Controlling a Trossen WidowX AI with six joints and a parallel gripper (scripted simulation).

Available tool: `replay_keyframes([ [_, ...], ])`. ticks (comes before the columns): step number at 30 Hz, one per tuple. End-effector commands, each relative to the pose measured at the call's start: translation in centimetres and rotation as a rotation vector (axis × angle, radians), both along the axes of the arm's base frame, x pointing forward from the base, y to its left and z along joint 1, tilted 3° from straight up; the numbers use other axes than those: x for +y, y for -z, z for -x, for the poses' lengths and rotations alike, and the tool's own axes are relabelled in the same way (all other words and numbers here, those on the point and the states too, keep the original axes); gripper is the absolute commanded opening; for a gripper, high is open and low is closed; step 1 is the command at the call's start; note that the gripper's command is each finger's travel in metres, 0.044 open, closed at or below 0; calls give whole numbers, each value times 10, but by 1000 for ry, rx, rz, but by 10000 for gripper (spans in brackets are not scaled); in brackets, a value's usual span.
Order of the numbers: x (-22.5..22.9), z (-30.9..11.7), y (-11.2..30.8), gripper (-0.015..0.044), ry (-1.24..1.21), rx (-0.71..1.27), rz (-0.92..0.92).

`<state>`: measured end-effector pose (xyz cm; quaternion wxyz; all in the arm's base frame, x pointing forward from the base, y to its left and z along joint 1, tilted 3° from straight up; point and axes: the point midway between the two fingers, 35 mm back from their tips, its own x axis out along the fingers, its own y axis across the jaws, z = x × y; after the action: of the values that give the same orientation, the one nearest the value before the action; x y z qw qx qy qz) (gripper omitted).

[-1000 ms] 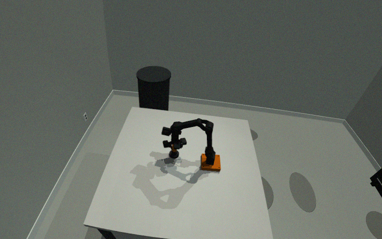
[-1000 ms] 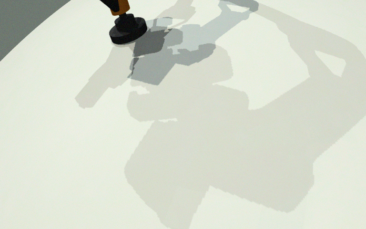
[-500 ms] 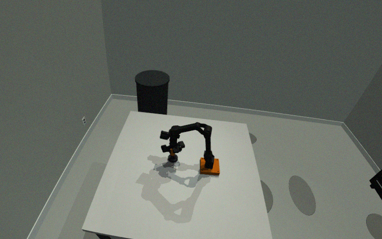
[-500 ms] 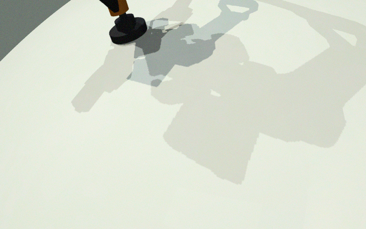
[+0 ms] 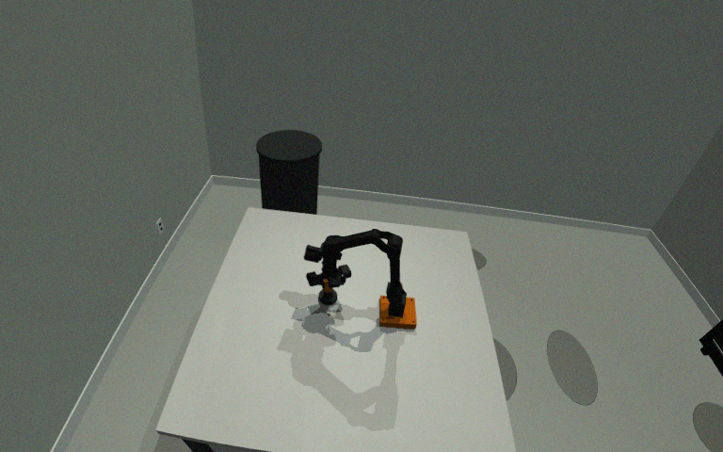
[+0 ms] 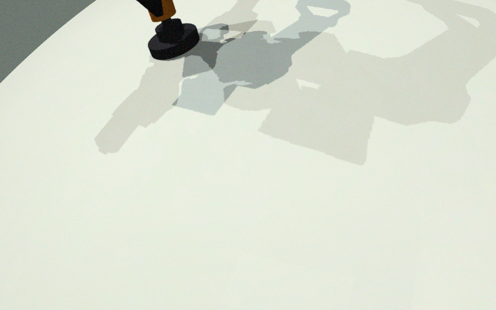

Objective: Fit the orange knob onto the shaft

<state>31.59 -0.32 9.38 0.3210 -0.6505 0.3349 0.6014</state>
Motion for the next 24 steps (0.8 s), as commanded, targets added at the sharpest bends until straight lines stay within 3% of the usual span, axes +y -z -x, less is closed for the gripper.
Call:
replay_keyframes([
  [1,0,4,-3,0,-4,-4,0],
  [24,0,0,0,0,-4,-5,0],
])
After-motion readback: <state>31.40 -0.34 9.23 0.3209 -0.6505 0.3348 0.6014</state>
